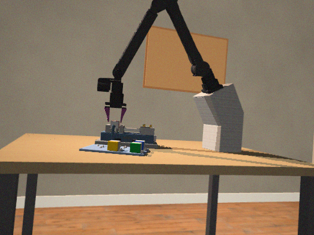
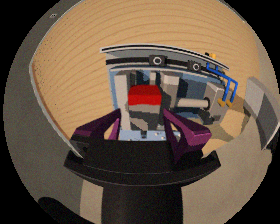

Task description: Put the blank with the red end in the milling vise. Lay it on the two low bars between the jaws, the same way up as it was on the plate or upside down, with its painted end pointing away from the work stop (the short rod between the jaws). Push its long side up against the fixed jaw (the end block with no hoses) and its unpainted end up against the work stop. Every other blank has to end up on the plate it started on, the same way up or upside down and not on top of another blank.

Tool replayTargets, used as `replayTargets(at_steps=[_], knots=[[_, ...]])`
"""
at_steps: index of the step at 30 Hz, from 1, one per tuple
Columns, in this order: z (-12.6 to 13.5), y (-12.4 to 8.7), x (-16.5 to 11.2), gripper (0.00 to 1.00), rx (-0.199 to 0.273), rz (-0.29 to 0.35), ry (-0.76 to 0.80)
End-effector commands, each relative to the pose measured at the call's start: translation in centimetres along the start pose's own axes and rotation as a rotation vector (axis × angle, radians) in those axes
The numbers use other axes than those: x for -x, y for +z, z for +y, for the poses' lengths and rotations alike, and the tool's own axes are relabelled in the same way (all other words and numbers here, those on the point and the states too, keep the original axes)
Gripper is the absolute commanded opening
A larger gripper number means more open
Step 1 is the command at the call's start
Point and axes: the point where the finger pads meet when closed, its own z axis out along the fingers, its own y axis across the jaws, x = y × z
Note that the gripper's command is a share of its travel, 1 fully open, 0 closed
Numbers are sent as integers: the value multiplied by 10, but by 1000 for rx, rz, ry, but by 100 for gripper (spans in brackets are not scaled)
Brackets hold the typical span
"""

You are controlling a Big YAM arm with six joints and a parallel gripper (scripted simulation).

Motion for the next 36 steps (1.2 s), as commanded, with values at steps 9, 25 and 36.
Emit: replayTargets(at_steps=[9,25,36], knots=[[16,3,-9,64,22,7,-3],[16,3,-9,64,22,7,-3],[24,-19,-12,64,46,10,-6]])
